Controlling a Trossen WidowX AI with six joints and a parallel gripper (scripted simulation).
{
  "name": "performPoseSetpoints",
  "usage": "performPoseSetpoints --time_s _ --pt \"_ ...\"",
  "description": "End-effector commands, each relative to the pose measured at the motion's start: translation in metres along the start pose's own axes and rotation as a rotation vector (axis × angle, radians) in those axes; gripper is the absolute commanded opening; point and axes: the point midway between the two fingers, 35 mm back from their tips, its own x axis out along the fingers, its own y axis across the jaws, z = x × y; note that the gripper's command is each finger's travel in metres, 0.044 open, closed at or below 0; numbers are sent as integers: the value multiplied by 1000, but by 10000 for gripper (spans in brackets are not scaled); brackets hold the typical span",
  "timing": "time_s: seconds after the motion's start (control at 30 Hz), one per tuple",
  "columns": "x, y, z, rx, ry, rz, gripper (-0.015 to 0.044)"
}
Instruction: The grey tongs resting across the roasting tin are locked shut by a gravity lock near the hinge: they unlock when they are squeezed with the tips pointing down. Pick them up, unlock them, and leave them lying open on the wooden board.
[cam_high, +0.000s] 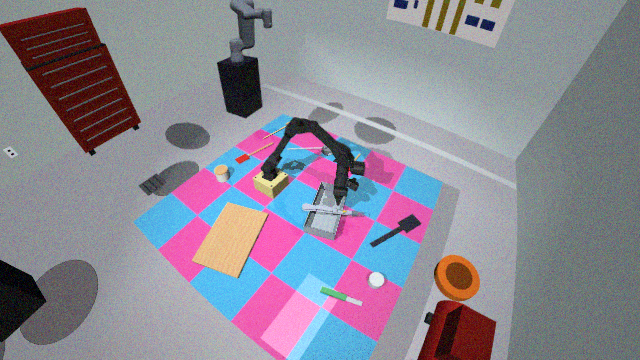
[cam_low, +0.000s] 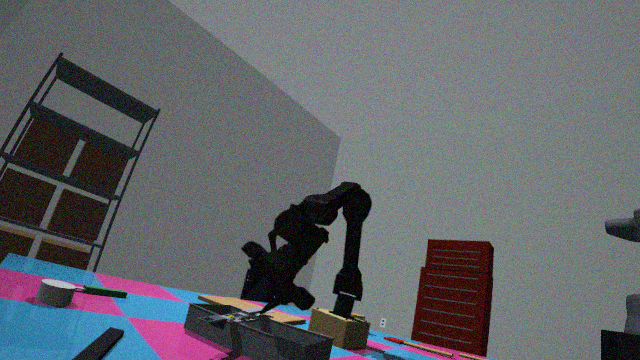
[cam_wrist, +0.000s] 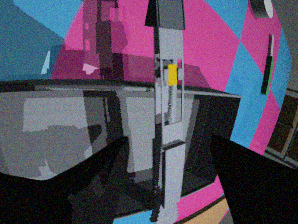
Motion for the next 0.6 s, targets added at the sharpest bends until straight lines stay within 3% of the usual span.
performPoseSetpoints --time_s 0.0,0.57 --pt "0 -3 2 -2 1 -5 260" --pt "22 -3 3 -2 1 -5 260"
